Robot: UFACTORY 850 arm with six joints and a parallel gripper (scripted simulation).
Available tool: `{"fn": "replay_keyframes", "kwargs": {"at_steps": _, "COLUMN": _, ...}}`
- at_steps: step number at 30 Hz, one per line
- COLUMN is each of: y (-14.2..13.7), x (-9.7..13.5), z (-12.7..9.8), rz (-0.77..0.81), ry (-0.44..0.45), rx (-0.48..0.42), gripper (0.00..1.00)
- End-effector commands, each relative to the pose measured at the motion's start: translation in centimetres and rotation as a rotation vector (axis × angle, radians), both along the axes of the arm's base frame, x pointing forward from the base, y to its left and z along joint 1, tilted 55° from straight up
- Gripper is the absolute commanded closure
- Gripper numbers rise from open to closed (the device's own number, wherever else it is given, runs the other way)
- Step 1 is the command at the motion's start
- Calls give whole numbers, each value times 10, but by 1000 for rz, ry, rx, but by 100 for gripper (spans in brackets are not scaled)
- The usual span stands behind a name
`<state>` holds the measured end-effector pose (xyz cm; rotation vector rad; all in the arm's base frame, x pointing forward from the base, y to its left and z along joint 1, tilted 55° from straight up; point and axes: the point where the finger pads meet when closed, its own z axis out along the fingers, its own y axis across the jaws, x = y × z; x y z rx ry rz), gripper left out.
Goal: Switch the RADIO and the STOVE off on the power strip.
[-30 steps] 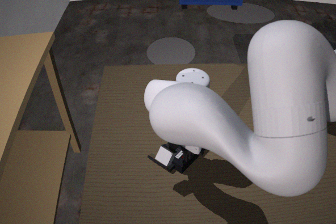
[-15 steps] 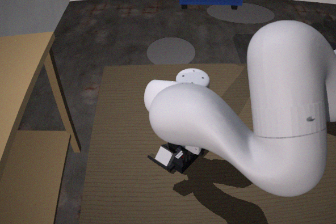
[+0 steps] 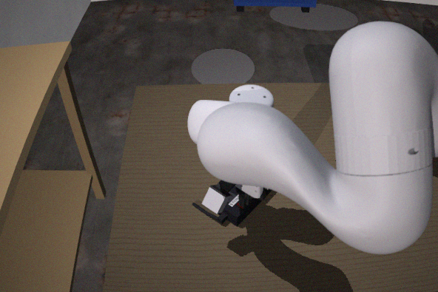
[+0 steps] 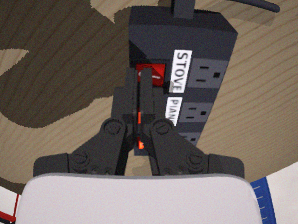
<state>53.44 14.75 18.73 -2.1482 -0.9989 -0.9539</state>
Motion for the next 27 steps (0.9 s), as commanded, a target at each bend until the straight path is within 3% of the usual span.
{"fn": "replay_keyframes", "kwargs": {"at_steps": 1, "y": -8, "x": -4, "z": 7, "rz": 0, "ry": -2, "rx": 2, "gripper": 100}}
{"fn": "replay_keyframes", "kwargs": {"at_steps": 27, "y": -20, "x": -10, "z": 17, "rz": 0, "ry": -2, "rx": 2, "gripper": 100}}
